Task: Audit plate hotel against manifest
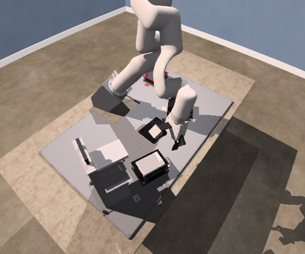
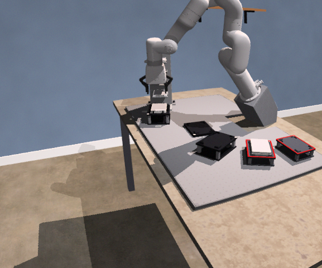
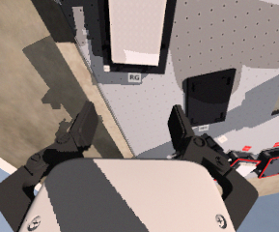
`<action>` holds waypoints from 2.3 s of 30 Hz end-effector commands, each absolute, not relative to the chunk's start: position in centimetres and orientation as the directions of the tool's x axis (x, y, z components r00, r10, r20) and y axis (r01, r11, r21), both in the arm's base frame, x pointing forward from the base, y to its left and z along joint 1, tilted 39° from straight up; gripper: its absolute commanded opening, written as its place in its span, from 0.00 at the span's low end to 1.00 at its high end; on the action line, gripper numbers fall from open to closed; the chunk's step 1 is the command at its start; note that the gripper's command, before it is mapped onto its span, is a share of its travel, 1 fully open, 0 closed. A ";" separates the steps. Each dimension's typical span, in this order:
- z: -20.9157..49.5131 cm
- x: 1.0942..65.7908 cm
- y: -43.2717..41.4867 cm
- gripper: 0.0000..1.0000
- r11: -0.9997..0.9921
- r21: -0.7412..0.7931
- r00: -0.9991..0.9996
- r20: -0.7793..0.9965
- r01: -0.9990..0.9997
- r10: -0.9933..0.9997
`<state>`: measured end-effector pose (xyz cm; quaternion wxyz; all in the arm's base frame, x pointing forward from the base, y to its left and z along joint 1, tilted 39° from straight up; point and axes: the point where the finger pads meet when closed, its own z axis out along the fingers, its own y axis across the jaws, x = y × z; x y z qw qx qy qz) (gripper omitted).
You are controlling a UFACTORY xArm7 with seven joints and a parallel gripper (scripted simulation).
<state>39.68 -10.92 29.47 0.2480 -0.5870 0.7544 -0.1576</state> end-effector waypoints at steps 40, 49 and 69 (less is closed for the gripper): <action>29.6 39.7 -11.0 1.00 0.264 -0.531 -0.481 0.324 -0.805 -0.815; 29.6 39.7 -11.0 1.00 0.264 -0.531 -0.527 0.438 -0.805 -0.729; 29.6 39.7 -11.0 1.00 0.264 -0.531 -0.582 0.623 -0.806 -0.522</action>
